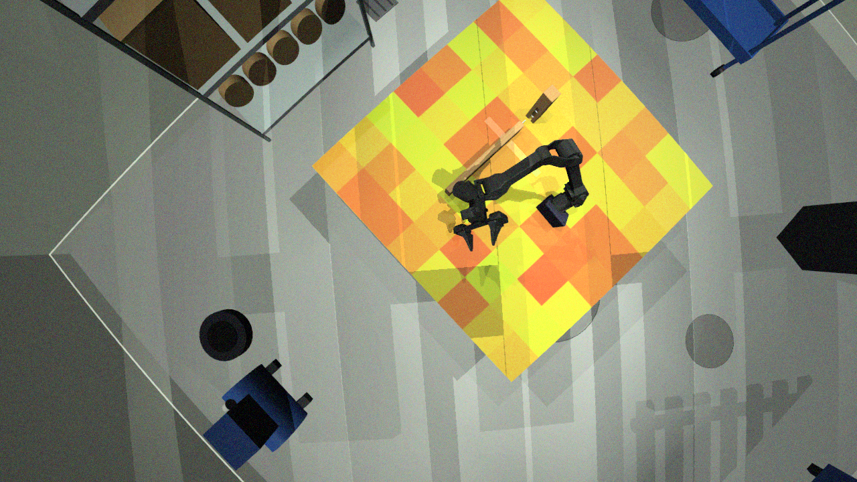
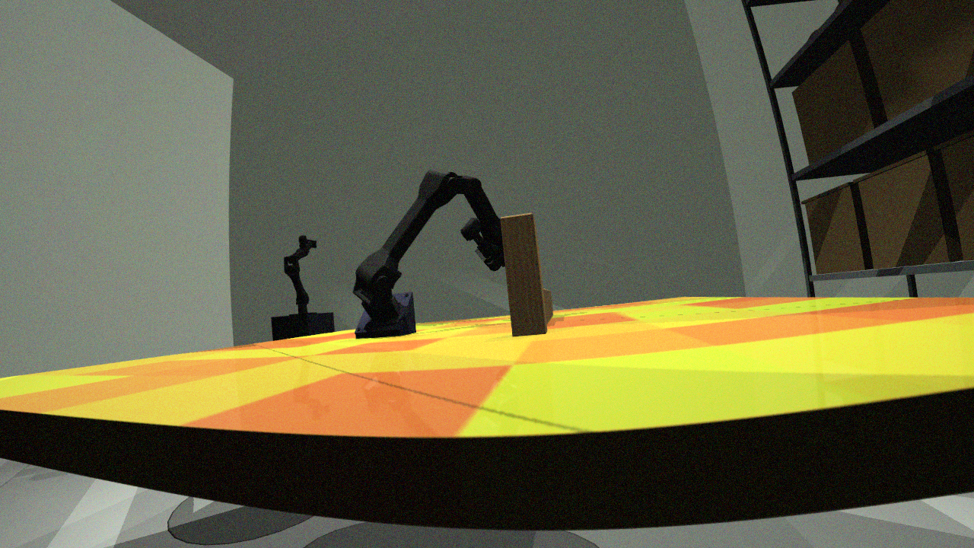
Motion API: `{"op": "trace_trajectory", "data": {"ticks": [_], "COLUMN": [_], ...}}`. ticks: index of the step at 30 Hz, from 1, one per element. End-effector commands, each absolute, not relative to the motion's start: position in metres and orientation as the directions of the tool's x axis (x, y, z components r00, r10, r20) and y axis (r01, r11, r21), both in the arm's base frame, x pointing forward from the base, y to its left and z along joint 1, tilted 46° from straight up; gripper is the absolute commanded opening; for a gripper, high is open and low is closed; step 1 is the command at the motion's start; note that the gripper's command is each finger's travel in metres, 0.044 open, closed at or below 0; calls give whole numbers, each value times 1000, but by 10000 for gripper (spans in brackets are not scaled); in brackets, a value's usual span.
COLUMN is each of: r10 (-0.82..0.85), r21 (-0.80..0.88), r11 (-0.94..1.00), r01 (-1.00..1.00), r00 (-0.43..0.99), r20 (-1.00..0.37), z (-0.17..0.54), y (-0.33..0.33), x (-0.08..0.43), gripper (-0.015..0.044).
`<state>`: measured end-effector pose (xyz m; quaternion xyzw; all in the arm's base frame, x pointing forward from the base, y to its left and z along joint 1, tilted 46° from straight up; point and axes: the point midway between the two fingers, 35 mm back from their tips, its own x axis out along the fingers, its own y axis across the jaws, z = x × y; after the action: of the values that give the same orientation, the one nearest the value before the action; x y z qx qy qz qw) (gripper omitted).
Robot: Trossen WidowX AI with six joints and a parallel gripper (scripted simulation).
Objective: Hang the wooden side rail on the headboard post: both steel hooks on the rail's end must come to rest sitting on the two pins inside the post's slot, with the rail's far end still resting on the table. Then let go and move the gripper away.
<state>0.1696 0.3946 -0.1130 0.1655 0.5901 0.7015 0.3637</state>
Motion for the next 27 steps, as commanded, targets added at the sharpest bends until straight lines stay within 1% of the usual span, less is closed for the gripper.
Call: {"op": "trace_trajectory", "data": {"ticks": [1,2,6,10,14,18,21,24,27], "r10": [707,710,705,647,542,394,262,122,-24], "r21": [944,931,782,561,321,98,-33,-117,-154], "r11": [-38,-33,4,27,9,-65,-154,-264,-386], "r01": [-327,-364,-623,-827,-947,-993,-987,-957,-910], "r00": [-677,-664,-553,-413,-265,-115,-9,88,176], "r20": [-207,-235,-445,-640,-797,-912,-965,-989,-984], "z": [-113,-112,-108,-100,-88,-71,-55,-36,-14], "y": [394,394,384,363,332,292,258,223,187], "x": [171,174,202,230,257,280,293,304,312], "gripper": [426,440,440,440,440,440,440,440,440]}}
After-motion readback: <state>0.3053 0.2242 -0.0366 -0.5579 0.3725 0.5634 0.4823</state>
